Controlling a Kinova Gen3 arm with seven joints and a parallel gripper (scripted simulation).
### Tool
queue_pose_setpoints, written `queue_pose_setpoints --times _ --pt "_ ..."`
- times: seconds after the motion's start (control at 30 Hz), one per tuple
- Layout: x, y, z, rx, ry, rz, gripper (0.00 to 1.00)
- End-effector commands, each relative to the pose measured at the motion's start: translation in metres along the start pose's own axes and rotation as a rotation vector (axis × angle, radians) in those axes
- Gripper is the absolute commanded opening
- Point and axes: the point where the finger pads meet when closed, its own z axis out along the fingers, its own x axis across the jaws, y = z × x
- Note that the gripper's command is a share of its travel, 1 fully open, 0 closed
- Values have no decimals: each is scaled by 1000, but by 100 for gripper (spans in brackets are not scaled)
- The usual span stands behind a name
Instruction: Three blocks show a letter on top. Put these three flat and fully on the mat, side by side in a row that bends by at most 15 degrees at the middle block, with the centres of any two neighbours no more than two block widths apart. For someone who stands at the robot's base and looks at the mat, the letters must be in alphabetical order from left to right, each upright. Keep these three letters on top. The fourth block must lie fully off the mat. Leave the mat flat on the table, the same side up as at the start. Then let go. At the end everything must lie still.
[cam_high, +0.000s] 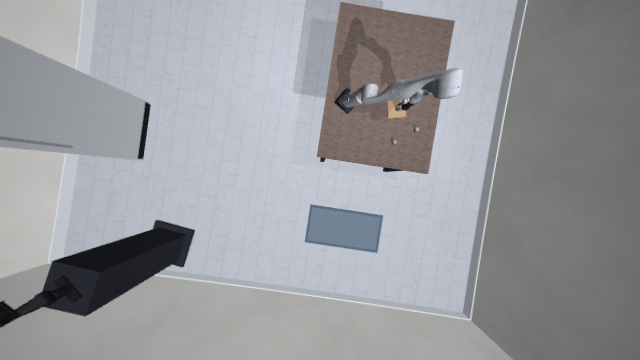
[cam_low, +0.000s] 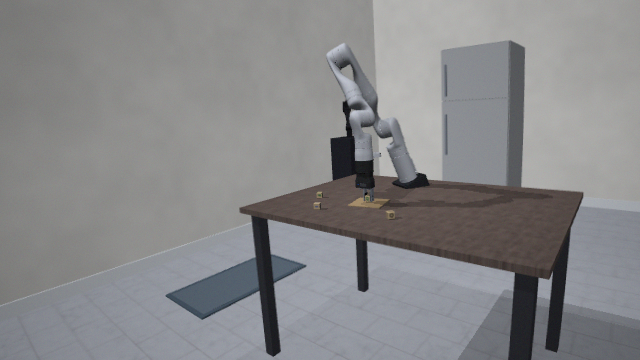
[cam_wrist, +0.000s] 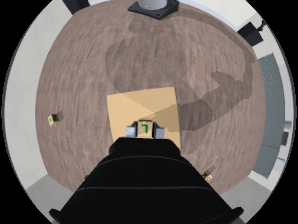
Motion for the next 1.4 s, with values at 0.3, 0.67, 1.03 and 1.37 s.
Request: queue_pose_setpoints --times 0.3,0.67,1.03,1.37 --pt "1 0 0 0 4 -4 49" --pt "1 0 2 0 4 -4 49" --pt "1 0 5 0 4 -4 49" --pt "1 0 5 0 4 -4 49"
